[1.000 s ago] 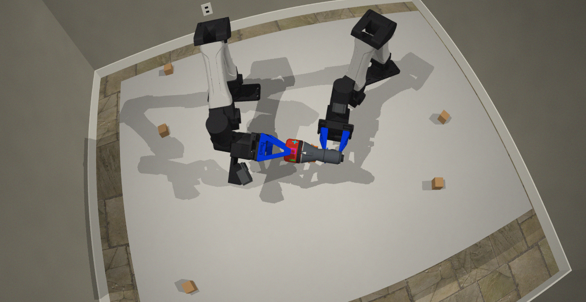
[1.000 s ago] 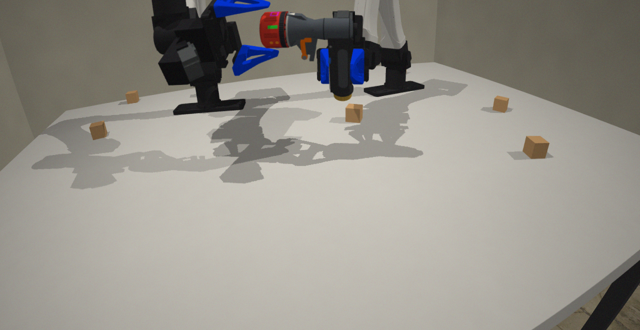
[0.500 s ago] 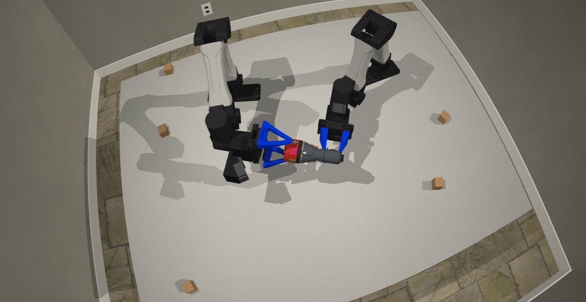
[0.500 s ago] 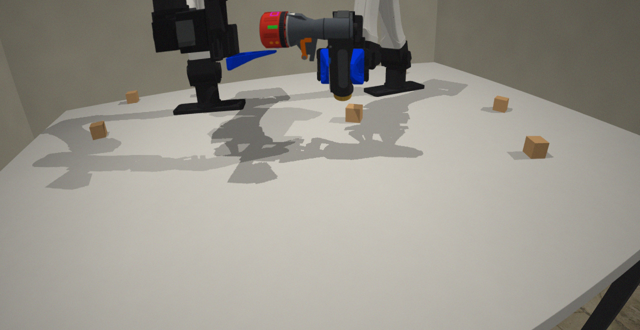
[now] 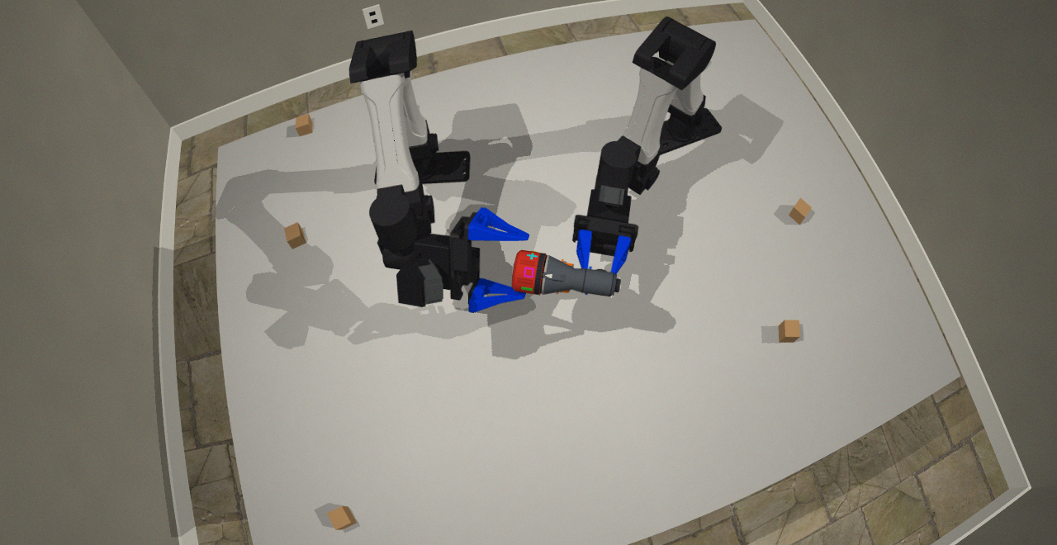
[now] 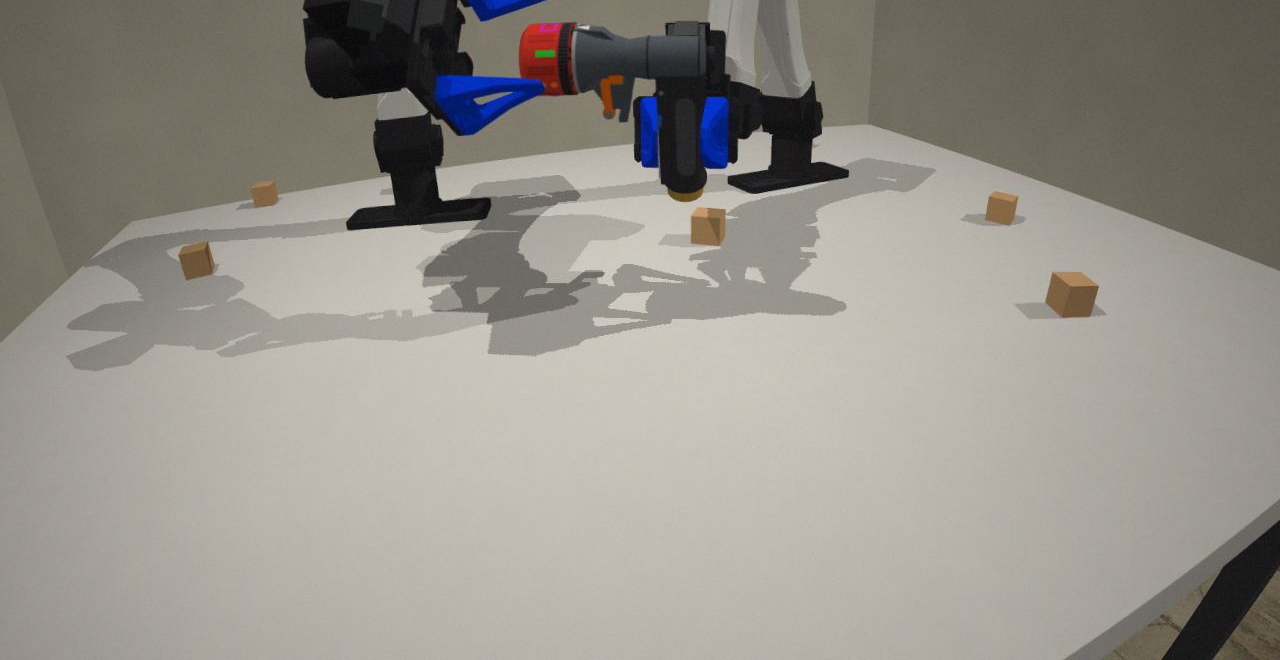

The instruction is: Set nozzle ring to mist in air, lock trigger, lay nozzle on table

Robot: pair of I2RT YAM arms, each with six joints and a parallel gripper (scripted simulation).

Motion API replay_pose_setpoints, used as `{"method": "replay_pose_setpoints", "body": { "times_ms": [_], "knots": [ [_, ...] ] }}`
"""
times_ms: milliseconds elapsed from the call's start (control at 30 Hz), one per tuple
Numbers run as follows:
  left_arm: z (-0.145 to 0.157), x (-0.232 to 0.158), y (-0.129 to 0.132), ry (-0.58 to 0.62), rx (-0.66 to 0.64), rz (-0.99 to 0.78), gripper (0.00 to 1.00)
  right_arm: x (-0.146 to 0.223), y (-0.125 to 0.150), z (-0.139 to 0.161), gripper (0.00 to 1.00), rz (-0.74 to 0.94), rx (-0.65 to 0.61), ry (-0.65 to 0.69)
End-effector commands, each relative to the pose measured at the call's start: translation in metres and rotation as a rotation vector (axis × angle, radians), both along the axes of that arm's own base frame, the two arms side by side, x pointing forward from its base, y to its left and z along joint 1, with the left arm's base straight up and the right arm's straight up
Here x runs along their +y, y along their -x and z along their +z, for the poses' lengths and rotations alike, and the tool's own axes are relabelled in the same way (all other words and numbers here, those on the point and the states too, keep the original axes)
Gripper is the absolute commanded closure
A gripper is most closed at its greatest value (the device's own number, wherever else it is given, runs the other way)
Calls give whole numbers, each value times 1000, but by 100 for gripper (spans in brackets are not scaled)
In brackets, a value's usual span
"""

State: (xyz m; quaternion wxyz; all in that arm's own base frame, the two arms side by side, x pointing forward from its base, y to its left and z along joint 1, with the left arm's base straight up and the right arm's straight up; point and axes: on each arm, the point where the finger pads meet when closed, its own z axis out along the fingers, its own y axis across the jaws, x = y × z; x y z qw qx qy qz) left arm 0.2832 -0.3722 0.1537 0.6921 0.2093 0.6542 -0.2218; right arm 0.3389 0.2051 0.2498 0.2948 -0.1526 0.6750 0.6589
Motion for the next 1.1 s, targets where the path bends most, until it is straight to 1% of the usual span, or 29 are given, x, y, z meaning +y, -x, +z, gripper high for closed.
{"method": "replay_pose_setpoints", "body": {
  "times_ms": [0,33,133,233,267,300,400,433,1067],
  "knots": [
    [60,-2,0,184,-91,-4,64,3,3,-5,8,-3,-240,82],
    [60,-2,0,184,-91,-4,64,3,3,-5,8,-3,-240,82],
    [60,-2,0,184,-91,-4,64,3,3,-5,8,-7,-388,111],
    [60,-2,0,184,-91,-4,64,3,3,-5,8,-8,-388,111],
    [60,-2,0,184,-91,-4,64,1,0,-13,8,-13,-415,125],
    [60,-2,0,184,-91,-4,64,3,3,-5,8,-10,-486,131],
    [60,-2,0,184,-91,-4,64,3,3,-5,8,-14,-633,159],
    [60,-2,0,184,-91,-4,64,3,3,-5,8,-15,-663,165],
    [60,-2,0,184,-91,-4,64,3,3,-5,8,-15,-663,165]
  ]
}}
